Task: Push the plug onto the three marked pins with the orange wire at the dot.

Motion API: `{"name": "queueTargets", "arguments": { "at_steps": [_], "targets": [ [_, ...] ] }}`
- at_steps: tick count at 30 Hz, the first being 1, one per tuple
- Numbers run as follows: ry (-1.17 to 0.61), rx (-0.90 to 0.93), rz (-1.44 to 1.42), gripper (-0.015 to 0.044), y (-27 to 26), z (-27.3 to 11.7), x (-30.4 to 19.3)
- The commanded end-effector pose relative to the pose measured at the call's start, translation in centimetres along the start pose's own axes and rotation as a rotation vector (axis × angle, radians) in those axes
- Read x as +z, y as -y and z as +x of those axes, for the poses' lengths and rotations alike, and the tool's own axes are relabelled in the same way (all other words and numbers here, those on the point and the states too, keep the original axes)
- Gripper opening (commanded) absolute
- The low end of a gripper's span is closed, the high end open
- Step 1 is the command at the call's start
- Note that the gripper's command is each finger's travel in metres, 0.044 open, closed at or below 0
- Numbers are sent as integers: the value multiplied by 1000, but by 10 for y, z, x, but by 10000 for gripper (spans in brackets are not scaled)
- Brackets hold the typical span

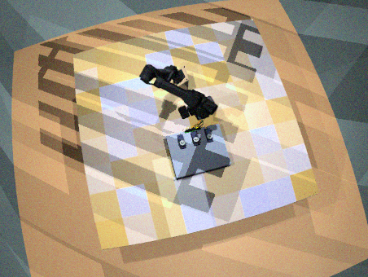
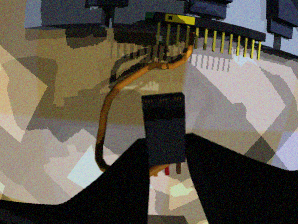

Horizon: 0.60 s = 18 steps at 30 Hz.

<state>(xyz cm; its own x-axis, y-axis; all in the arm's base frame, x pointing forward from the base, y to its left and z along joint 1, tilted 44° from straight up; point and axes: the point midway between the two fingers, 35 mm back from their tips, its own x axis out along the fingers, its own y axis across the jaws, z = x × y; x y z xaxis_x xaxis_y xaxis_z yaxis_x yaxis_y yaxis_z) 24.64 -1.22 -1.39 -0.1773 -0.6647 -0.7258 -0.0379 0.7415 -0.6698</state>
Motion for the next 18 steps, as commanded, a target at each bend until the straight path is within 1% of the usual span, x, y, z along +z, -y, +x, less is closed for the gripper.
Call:
{"name": "queueTargets", "arguments": {
  "at_steps": [1, 6, 13, 18],
  "targets": [
    [2, 4, 117, 0, 3, 2, -13],
    [2, 5, 162, 0, 5, 9, -18],
    [2, 3, 167, 0, 5, 42, -19],
    [2, 2, 167, 0, 6, 43, -15]
  ]
}}
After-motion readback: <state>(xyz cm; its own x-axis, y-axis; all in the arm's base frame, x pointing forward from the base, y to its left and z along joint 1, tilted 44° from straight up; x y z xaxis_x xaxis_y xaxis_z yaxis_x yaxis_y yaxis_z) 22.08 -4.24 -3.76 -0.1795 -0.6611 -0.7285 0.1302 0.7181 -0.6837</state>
